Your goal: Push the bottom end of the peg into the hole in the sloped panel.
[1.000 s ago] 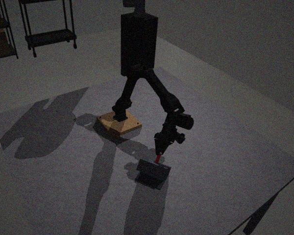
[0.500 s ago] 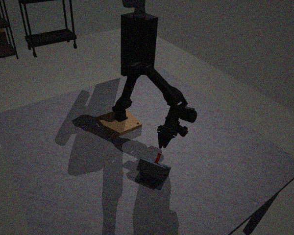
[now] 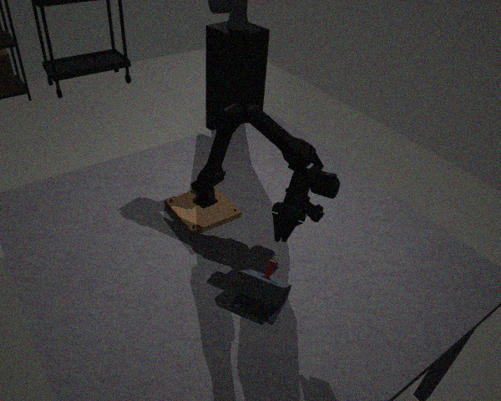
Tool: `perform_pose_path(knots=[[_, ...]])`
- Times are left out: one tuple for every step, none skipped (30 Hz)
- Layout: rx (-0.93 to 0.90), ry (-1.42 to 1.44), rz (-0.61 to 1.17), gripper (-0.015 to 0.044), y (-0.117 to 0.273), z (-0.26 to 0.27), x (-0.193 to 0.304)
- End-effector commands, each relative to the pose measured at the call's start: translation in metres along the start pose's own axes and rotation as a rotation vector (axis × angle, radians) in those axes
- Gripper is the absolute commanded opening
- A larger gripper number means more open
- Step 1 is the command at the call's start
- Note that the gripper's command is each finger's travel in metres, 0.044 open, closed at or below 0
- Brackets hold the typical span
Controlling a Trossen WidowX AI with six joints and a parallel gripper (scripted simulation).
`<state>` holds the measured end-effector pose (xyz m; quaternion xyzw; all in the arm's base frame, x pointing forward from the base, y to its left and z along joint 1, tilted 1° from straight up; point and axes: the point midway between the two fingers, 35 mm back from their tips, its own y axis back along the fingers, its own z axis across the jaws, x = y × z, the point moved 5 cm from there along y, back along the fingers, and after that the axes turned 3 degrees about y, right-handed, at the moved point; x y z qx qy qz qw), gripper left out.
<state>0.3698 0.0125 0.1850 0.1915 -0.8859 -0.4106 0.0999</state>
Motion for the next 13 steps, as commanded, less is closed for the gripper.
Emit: perform_pose_path(knots=[[0.007, -0.009, -0.006, 0.0440, 0.0078, -0.0015, -0.0002], [0.006, -0.009, -0.006, 0.0440, 0.0100, -0.0012, -0.0002], [0.006, -0.009, -0.006, 0.0440, 0.0122, -0.0010, -0.0001], [0.006, -0.009, -0.006, 0.0440, 0.0140, -0.0008, 0.0000], [0.006, -0.009, -0.006, 0.0440, 0.0151, -0.0007, 0.0001], [0.006, -0.009, -0.006, 0.0440, 0.0154, -0.0006, 0.0001], [0.006, -0.009, -0.006, 0.0440, 0.0154, -0.0006, 0.0001], [0.006, -0.009, -0.006, 0.0440, 0.0154, -0.0006, 0.0001], [0.006, -0.009, -0.006, 0.0440, 0.0154, -0.0006, 0.0001], [0.006, -0.009, -0.006, 0.0440, 0.0154, -0.0006, 0.0001], [0.006, -0.009, -0.006, 0.0440, 0.0154, -0.0006, 0.0001], [0.006, -0.009, -0.006, 0.0440, 0.0154, -0.0006, 0.0001], [0.006, -0.009, -0.006, 0.0440, 0.0154, -0.0006, 0.0001]])
